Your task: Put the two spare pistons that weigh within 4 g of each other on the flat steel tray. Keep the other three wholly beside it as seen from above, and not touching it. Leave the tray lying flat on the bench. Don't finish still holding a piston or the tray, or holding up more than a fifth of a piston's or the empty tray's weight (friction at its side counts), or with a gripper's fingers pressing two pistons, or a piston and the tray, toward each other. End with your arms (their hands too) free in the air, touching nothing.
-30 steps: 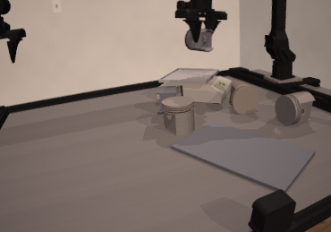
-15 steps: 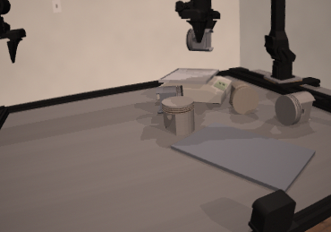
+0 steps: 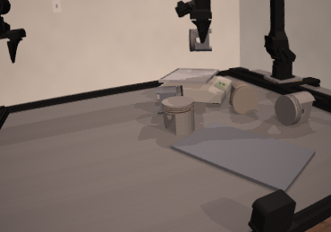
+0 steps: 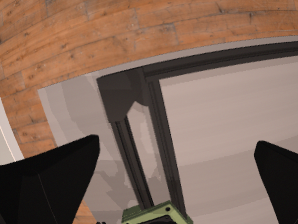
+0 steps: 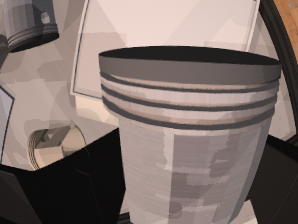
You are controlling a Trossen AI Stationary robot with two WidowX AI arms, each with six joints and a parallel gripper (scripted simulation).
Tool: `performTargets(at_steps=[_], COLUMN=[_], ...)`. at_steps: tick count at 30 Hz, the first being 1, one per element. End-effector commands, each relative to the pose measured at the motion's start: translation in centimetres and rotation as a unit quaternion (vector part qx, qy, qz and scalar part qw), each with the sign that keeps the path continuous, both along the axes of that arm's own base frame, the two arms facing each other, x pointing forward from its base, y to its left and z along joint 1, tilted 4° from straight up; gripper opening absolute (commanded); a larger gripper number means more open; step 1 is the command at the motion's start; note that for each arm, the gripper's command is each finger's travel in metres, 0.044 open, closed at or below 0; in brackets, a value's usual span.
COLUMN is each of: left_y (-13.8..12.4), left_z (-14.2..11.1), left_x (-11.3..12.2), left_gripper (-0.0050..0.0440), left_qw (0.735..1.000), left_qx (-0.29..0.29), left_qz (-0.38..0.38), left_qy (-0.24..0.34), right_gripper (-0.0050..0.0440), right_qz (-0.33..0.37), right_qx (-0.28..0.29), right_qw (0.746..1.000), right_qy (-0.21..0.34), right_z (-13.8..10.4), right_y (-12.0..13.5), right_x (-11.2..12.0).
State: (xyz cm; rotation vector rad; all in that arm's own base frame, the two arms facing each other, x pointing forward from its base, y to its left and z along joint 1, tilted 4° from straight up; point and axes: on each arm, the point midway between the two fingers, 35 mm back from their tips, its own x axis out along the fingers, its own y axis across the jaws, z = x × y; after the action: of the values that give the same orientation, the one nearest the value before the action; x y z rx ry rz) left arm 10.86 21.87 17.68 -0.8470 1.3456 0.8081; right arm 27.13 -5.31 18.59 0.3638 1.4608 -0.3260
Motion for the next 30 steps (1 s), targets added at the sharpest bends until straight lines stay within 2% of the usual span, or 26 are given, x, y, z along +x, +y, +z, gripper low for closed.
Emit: performTargets(at_steps=[1,4,6,21,23,26,30], left_y=[0.0,0.0,0.0,0.0,0.0,0.0,0.0], left_z=[0.0,0.0,0.0,0.0,0.0,0.0,0.0], left_x=[0.0,0.0,0.0,0.0,0.0,0.0,0.0], left_gripper=[0.0440,0.0440,0.0440,0.0440,0.0440,0.0440,0.0440], left_qw=[1.000,1.000,1.000,1.000,1.000,1.000,1.000], left_qx=[-0.001,-0.001,-0.001,-0.001,-0.001,-0.001,-0.001], left_qz=[-0.001,-0.001,-0.001,-0.001,-0.001,-0.001,-0.001], left_qy=[-0.001,-0.001,-0.001,-0.001,-0.001,-0.001,-0.001], right_gripper=[0.0158,0.0158,0.0158,0.0158,0.0158,0.0158,0.0158], right_qz=[0.056,0.095,0.095,-0.104,-0.104,-0.143,-0.146], right_qx=[-0.009,-0.014,-0.014,0.001,0.001,0.004,0.004], right_qw=[0.998,0.995,0.995,0.995,0.995,0.990,0.989], right_qy=[0.000,0.004,0.004,0.005,0.005,0.006,0.006], right_z=[0.3,0.3,0.3,0.0,0.0,-0.1,-0.2], right_y=[-0.1,-0.1,-0.1,-5.2,-5.2,-6.3,-7.6], right_x=[0.3,0.3,0.3,-5.2,-5.2,-6.3,-7.7])
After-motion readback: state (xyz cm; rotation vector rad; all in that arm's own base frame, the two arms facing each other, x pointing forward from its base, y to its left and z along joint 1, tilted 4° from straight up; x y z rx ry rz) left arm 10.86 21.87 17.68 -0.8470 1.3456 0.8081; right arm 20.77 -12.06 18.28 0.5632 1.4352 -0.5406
